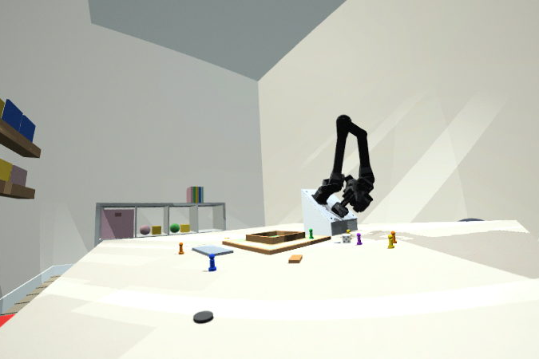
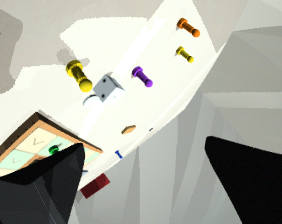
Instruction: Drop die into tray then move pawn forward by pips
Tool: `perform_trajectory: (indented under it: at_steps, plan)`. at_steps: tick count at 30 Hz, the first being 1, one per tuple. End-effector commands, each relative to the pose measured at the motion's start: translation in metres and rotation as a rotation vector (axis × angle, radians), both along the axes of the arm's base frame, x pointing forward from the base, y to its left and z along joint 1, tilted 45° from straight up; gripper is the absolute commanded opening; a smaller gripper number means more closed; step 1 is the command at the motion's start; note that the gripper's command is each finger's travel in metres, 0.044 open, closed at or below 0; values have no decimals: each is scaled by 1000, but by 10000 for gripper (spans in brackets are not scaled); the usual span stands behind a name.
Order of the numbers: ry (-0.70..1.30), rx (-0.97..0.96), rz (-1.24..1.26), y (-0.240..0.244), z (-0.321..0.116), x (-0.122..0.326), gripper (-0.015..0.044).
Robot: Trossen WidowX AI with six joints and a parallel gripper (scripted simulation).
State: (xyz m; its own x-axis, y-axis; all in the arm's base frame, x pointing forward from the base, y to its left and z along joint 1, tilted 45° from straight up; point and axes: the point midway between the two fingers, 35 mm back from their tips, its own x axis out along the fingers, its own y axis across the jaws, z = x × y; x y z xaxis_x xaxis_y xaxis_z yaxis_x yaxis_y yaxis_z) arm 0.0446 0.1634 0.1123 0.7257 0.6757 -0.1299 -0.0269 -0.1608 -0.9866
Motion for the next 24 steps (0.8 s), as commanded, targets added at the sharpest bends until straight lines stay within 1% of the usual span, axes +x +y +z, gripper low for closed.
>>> perform_trajectory:
  at_steps: [1,5,9,16,20,24]
  plan:
    - [4,-1,-5,0,0,0,374]
    - [107,-30,-127,-5,-11,10,275]
    - [297,-62,-321,-12,-27,21,275]
    - [605,-31,-615,-19,-50,35,275]
    - [822,-11,-786,-22,-63,39,275]
    - [1058,47,-929,-19,-72,41,275]
